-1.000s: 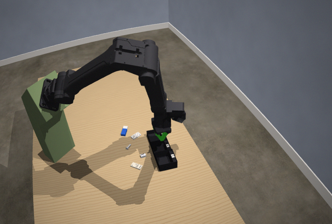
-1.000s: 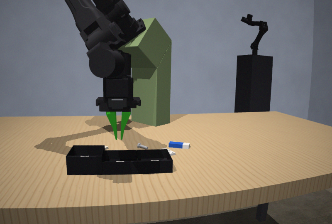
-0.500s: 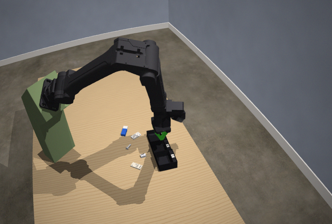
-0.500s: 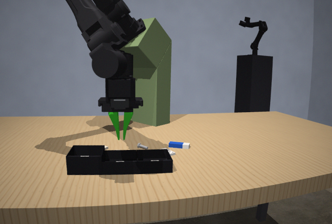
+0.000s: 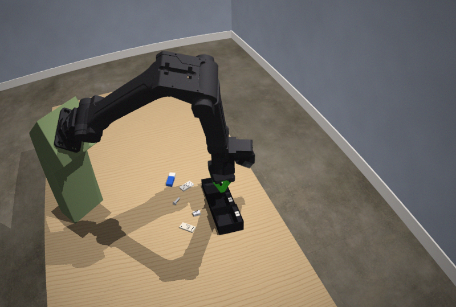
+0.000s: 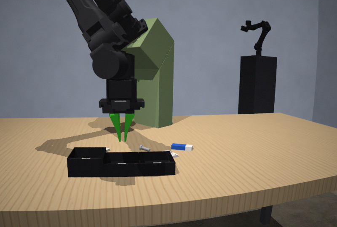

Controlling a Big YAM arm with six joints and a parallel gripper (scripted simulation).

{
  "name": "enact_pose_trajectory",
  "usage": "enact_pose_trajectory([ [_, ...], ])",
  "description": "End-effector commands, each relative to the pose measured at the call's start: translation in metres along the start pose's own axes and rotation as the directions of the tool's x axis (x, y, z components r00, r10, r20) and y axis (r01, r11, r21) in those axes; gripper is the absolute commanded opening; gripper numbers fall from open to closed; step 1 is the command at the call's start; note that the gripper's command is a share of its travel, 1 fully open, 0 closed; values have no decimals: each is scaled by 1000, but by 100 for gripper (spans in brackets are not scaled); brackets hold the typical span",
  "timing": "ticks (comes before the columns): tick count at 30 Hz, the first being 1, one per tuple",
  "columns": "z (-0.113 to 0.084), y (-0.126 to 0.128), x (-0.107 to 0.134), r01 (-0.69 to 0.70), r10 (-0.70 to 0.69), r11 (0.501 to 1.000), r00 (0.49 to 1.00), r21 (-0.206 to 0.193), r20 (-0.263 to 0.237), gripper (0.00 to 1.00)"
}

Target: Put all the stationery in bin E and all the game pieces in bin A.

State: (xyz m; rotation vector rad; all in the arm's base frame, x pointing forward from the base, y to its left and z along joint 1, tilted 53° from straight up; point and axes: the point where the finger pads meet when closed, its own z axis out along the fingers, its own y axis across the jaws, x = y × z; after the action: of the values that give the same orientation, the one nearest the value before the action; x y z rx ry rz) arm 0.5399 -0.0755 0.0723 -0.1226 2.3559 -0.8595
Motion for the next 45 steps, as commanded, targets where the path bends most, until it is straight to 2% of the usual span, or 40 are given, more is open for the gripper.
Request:
enact_pose_trajectory([
  [1,-2,-14,-5,-16,16,1000,1000,10,9,10],
  [5,-3,-15,-5,-14,14,1000,1000,10,9,10],
  [6,8,-7,-3,-7,6,1000,1000,7,5,10],
  [27,59,-7,0,-4,4,1000,1000,7,2,10],
  [32,66,-7,0,-4,4,1000,1000,8,2,10],
  [45,66,-6,4,-2,2,1000,1000,6,-4,10],
])
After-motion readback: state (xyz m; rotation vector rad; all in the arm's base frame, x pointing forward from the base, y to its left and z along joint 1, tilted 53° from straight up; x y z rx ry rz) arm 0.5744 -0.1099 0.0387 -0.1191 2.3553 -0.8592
